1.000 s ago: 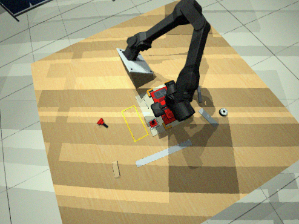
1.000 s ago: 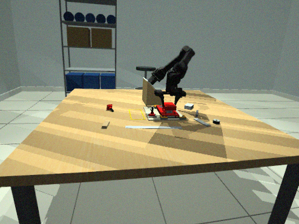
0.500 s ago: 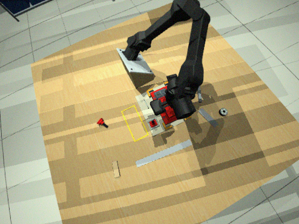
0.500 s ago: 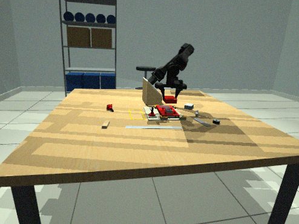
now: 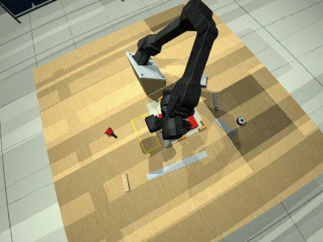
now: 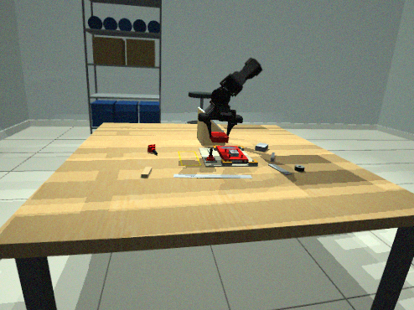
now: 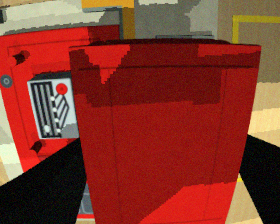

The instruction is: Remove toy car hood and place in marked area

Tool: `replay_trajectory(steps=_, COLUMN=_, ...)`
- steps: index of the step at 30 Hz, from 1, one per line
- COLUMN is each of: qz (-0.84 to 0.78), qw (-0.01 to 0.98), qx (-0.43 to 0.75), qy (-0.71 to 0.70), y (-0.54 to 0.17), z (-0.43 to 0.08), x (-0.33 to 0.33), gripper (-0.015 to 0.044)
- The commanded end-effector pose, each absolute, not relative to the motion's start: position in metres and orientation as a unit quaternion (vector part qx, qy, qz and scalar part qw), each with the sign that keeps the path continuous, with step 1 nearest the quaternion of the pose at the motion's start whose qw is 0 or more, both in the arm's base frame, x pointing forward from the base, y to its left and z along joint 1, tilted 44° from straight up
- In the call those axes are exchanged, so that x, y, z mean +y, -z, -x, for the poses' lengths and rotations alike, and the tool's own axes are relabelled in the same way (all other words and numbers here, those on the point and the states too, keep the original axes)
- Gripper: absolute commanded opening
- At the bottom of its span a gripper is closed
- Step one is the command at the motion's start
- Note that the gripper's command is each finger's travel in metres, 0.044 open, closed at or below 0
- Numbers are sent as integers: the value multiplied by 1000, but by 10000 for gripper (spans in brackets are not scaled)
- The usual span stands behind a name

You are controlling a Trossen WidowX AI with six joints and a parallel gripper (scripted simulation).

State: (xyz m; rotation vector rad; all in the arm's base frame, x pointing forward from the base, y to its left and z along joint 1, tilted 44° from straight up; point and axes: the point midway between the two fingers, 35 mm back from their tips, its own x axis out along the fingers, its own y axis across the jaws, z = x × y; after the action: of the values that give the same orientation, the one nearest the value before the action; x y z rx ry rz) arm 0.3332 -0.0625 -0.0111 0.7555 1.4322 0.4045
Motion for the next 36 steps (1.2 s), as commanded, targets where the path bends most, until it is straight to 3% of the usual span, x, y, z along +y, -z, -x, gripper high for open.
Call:
replay_trajectory(steps=1, qz=-331, qw=673, qx=637, qy=-179, y=24, z=-329, x=-79, gripper=0)
replay_trajectory(steps=20, qz=-331, qw=672, qx=636, qy=-187, y=93, z=-284, x=-146, gripper=0)
replay_trajectory(steps=36, qz=-331, qw=672, qx=635, qy=-187, y=102, z=-283, x=-143, gripper=0)
